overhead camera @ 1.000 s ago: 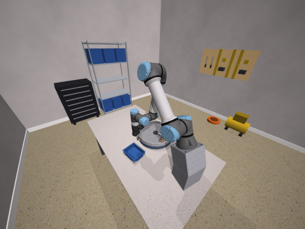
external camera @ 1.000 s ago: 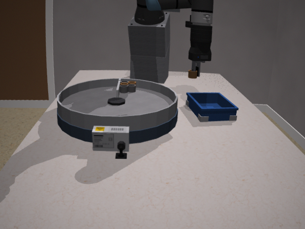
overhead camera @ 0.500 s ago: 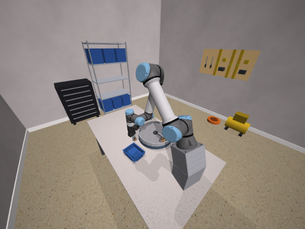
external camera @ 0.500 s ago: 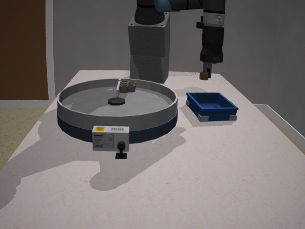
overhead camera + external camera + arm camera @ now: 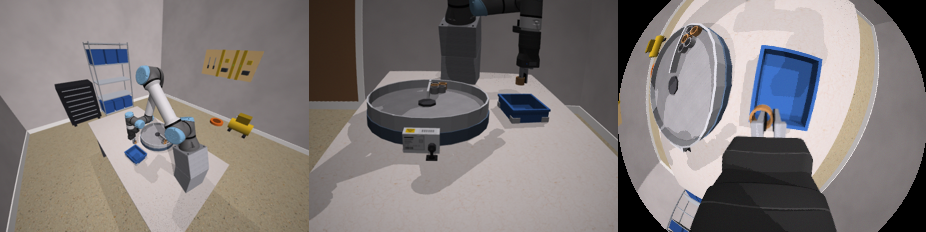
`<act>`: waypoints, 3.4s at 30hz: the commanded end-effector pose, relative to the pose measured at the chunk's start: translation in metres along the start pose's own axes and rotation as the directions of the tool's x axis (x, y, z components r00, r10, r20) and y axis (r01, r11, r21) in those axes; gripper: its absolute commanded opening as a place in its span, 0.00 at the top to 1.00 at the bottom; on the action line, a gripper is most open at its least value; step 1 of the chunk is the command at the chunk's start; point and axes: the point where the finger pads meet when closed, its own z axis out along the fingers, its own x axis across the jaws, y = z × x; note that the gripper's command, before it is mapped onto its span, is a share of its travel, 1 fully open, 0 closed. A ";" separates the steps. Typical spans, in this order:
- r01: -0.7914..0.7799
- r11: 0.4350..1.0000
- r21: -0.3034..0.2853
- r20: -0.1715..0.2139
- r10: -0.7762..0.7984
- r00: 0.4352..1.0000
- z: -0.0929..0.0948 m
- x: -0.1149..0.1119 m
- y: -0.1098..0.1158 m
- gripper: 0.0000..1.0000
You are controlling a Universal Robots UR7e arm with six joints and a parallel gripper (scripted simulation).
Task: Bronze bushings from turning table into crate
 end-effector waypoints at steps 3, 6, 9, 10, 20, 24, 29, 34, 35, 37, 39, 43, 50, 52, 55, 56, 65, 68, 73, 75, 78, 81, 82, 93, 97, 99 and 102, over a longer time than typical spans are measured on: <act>-0.001 1.000 0.001 0.001 0.001 1.000 0.016 0.001 0.001 1.00; -0.001 1.000 0.001 0.001 0.001 1.000 0.016 0.001 0.001 1.00; -0.001 1.000 0.001 0.001 0.001 1.000 0.016 0.001 0.001 1.00; -0.001 1.000 0.001 0.001 0.001 1.000 0.016 0.001 0.001 1.00; -0.003 1.000 0.005 0.002 0.003 1.000 0.042 0.003 0.003 1.00; -0.003 1.000 0.005 0.002 0.003 1.000 0.042 0.003 0.003 1.00; -0.003 1.000 0.006 0.002 0.003 1.000 0.047 0.003 0.003 1.00; -0.004 1.000 0.008 0.004 0.004 1.000 0.068 0.005 0.005 1.00; -0.004 1.000 0.008 0.004 0.004 1.000 0.068 0.005 0.005 1.00; -0.004 1.000 0.008 0.004 0.004 1.000 0.068 0.005 0.005 1.00; -0.004 1.000 0.008 0.004 0.004 1.000 0.068 0.005 0.005 1.00; -0.004 1.000 0.008 0.004 0.004 1.000 0.068 0.005 0.005 1.00; -0.004 1.000 0.007 0.004 0.004 1.000 0.070 0.005 0.006 1.00; -0.004 1.000 0.007 0.004 0.004 1.000 0.070 0.005 0.006 1.00; -0.004 1.000 0.007 0.004 0.004 1.000 0.070 0.005 0.006 1.00; -0.004 1.000 0.007 0.004 0.004 1.000 0.070 0.005 0.006 1.00; -0.004 1.000 0.007 0.004 0.004 1.000 0.075 0.005 0.006 1.00; -0.004 1.000 0.007 0.004 0.004 1.000 0.078 0.005 0.006 1.00; -0.004 1.000 0.007 0.004 0.004 1.000 0.078 0.005 0.006 1.00; -0.004 1.000 0.007 0.004 0.004 1.000 0.078 0.005 0.006 1.00; -0.004 1.000 0.007 0.004 0.004 1.000 0.078 0.005 0.006 1.00; -0.004 1.000 0.007 0.004 0.004 1.000 0.082 0.005 0.006 1.00; -0.004 1.000 0.007 0.004 0.004 1.000 0.083 0.005 0.006 1.00; -0.004 1.000 0.007 0.004 0.004 1.000 0.087 0.005 0.006 1.00; -0.004 1.000 0.008 0.004 0.004 1.000 0.088 0.005 0.006 1.00; -0.004 1.000 0.008 0.004 0.004 1.000 0.092 0.005 0.006 1.00; -0.004 1.000 0.008 0.004 0.004 1.000 0.095 0.005 0.006 1.00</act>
